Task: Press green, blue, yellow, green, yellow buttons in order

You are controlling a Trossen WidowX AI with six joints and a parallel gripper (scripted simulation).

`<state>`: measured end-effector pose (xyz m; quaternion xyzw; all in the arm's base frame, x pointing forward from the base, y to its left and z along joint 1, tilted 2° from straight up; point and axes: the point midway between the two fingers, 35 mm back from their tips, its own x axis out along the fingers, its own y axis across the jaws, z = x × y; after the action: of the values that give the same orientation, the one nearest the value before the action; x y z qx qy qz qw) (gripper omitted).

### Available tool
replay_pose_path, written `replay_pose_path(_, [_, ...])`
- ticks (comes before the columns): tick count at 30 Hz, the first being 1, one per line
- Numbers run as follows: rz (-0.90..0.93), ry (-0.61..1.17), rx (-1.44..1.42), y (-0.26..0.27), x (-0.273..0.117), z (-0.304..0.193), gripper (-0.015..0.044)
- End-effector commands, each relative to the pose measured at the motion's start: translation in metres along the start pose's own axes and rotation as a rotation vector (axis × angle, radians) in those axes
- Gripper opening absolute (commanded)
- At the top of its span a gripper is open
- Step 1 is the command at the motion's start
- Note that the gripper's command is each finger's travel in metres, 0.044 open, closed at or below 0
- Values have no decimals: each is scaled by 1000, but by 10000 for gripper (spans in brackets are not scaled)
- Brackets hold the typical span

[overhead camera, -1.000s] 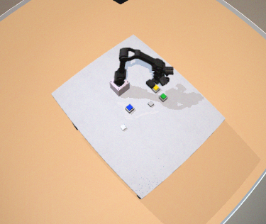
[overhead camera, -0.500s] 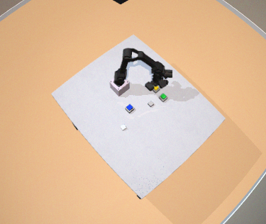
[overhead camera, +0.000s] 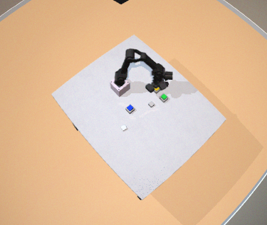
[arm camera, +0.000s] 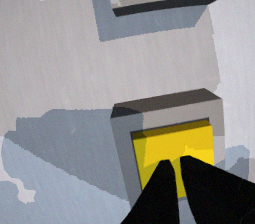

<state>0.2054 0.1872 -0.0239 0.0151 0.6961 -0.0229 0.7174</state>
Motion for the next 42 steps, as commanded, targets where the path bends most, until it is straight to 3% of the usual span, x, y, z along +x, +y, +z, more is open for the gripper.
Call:
replay_pose_path(1, [-2, 1, 2, -1, 2, 0, 20])
replay_pose_path(16, [0, 0, 0, 0, -1, 0, 20])
replay_pose_path(19, [-1, 0, 2, 0, -29, 0, 20])
replay_pose_path(24, [-1, 0, 2, 0, -35, 0, 20])
replay_pose_path(28, [-1, 0, 2, 0, -90, 0, 20])
replay_pose_path(32, [-1, 0, 2, 0, -93, 0, 20])
replay_pose_path(39, [-2, -8, 2, -7, -95, 82, 20])
replay_pose_path(42, [-2, -9, 2, -10, -95, 92, 20])
